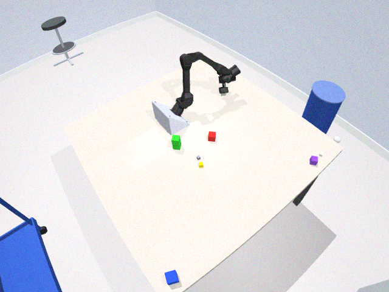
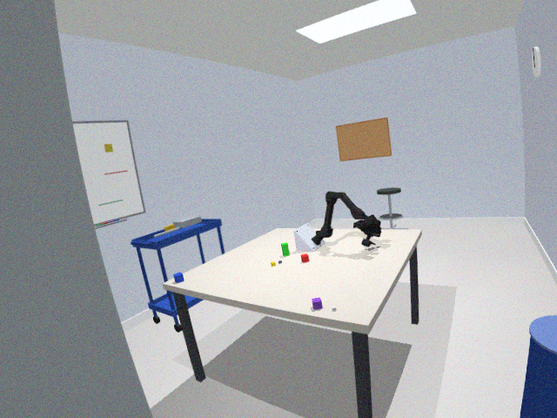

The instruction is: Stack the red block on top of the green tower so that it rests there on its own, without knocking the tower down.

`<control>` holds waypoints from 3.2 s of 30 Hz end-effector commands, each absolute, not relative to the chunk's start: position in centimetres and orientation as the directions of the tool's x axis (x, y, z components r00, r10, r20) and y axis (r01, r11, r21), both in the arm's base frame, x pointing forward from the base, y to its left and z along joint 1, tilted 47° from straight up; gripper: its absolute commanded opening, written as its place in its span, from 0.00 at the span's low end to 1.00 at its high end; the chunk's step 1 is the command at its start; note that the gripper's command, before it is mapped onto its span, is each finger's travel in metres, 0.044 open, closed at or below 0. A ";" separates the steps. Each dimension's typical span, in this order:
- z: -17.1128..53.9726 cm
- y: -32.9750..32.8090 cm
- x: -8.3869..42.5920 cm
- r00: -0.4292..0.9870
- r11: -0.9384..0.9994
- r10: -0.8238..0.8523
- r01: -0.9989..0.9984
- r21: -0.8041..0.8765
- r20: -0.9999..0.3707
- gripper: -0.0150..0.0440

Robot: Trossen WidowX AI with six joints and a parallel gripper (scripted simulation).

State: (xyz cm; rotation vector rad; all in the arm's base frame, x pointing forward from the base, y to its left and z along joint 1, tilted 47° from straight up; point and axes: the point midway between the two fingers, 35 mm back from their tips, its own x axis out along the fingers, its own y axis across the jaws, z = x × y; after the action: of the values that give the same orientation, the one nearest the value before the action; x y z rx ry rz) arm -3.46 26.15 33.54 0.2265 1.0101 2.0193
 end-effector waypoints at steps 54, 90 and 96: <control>15.3 4.6 30.1 0.098 0.576 0.659 -0.703 0.416 -0.746 1.00; 8.4 -0.4 28.5 0.042 0.532 0.724 -0.670 0.518 -0.689 1.00; 7.7 0.3 28.6 0.043 0.533 0.723 -0.670 0.518 -0.689 1.00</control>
State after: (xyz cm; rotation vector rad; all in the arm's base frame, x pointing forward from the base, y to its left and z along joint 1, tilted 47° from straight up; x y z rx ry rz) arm 28.84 -0.29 8.18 0.0477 1.0901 1.0631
